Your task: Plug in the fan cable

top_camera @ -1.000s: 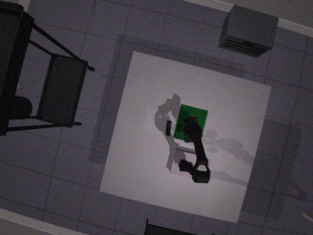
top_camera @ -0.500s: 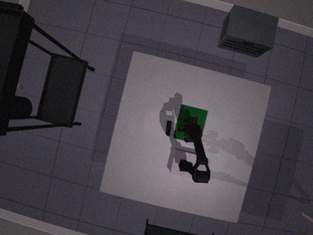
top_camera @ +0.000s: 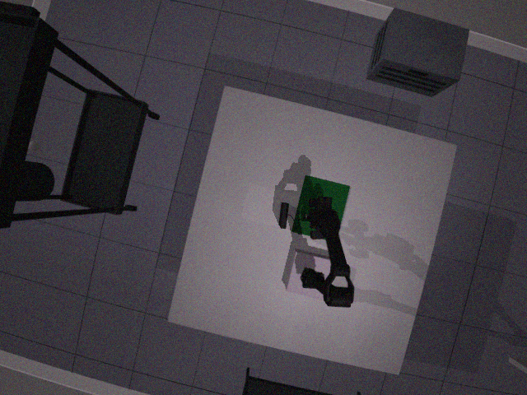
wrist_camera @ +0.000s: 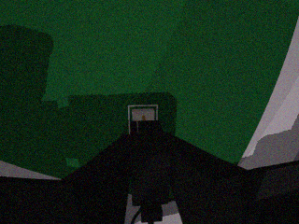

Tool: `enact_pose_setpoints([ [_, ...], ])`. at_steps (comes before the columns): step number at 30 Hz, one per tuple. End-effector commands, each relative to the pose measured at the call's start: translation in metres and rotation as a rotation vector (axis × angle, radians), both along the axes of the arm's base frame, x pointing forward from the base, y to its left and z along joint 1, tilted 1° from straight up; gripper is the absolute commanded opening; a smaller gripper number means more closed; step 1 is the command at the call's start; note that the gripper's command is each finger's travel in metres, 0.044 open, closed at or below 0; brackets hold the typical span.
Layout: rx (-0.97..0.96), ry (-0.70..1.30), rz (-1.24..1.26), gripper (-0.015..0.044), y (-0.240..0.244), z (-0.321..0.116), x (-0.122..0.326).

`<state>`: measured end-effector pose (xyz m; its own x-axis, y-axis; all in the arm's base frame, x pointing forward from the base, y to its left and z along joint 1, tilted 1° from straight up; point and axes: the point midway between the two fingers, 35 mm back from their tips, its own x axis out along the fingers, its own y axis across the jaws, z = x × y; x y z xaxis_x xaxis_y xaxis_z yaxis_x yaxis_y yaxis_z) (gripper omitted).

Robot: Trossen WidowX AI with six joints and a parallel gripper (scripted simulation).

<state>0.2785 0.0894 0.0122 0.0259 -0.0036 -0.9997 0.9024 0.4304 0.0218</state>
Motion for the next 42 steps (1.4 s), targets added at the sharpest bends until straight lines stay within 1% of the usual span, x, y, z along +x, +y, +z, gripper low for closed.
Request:
enact_pose_setpoints([
  [1, -0.001, -0.001, -0.005, 0.0, 0.0, -0.001, 0.0],
  [40, -0.001, -0.001, -0.004, 0.0, 0.0, -0.02, 0.001],
  [42, 0.0, 0.001, -0.001, 0.0053, 0.0, -0.017, 0.0],
])
